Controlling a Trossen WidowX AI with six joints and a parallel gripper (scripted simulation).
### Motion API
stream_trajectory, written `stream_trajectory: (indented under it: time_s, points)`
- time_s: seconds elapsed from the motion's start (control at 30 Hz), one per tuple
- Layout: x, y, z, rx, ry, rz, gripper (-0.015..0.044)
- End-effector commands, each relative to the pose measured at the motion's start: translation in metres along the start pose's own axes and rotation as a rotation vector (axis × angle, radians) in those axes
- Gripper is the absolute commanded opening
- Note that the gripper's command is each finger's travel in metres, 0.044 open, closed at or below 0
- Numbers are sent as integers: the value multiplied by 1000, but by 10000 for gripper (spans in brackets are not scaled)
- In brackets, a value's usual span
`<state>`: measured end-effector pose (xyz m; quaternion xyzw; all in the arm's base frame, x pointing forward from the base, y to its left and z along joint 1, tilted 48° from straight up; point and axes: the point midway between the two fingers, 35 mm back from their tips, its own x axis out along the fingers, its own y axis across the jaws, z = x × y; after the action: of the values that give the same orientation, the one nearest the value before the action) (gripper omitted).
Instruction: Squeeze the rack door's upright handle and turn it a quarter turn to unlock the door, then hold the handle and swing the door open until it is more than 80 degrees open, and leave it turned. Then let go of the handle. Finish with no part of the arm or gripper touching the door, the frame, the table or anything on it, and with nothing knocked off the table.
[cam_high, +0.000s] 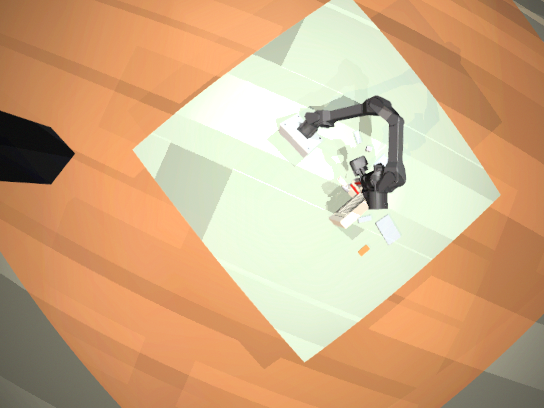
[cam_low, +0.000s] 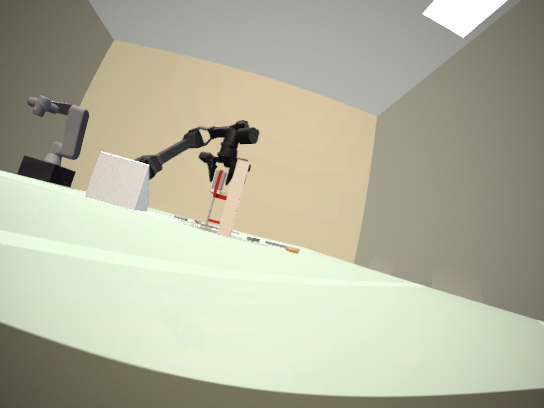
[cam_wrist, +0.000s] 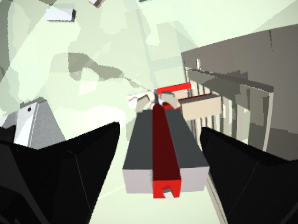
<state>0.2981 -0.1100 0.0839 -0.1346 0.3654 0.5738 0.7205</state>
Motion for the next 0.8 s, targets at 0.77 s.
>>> stream_trajectory:
  time_s: [0.77]
  points:
    - [1,0,-1,1338,3,0,284]
